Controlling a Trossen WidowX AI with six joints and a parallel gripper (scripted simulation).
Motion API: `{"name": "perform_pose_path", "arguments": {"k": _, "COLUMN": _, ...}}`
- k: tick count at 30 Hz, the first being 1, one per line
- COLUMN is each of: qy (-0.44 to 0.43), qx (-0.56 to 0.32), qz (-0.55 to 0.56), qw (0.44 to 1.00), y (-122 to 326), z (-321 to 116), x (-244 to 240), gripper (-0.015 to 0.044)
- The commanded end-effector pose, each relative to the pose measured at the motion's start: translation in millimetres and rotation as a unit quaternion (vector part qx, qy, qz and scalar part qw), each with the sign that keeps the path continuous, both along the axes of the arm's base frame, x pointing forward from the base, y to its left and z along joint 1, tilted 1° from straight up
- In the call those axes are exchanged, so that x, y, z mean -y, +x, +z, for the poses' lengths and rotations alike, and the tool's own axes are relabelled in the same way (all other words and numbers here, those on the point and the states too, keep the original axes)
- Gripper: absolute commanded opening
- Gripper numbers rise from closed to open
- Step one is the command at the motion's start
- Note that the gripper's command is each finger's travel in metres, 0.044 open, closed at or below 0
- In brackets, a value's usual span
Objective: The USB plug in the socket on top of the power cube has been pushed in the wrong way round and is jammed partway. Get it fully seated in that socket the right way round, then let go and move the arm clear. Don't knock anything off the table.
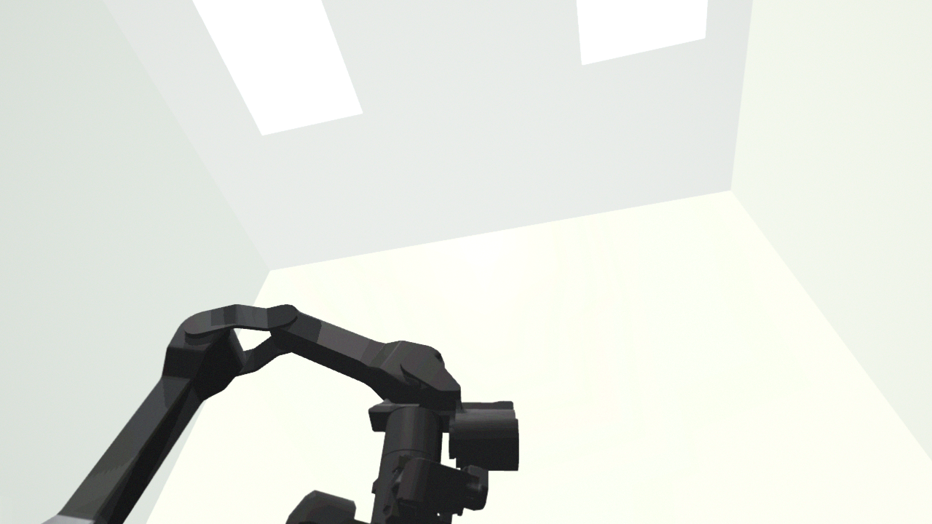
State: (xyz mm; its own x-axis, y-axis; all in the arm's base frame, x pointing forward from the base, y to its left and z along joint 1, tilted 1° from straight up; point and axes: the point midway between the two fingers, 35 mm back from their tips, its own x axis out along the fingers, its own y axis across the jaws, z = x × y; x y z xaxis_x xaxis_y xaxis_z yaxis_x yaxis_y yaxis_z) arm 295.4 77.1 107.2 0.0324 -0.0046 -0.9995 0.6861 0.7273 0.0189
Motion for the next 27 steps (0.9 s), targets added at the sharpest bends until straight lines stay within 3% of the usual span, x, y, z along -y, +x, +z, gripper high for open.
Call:
{"name": "perform_pose_path", "arguments": {"k": 1, "qy": -0.002, "qx": -0.001, "qz": 0.048, "qw": 0.999, "y": -0.3, "z": -0.3, "x": 0.1, "gripper": 0.0}}
{"name": "perform_pose_path", "arguments": {"k": 27, "qy": -0.012, "qx": -0.002, "qz": 0.378, "qw": 0.926, "y": -0.3, "z": -0.3, "x": 0.1, "gripper": 0.0}}
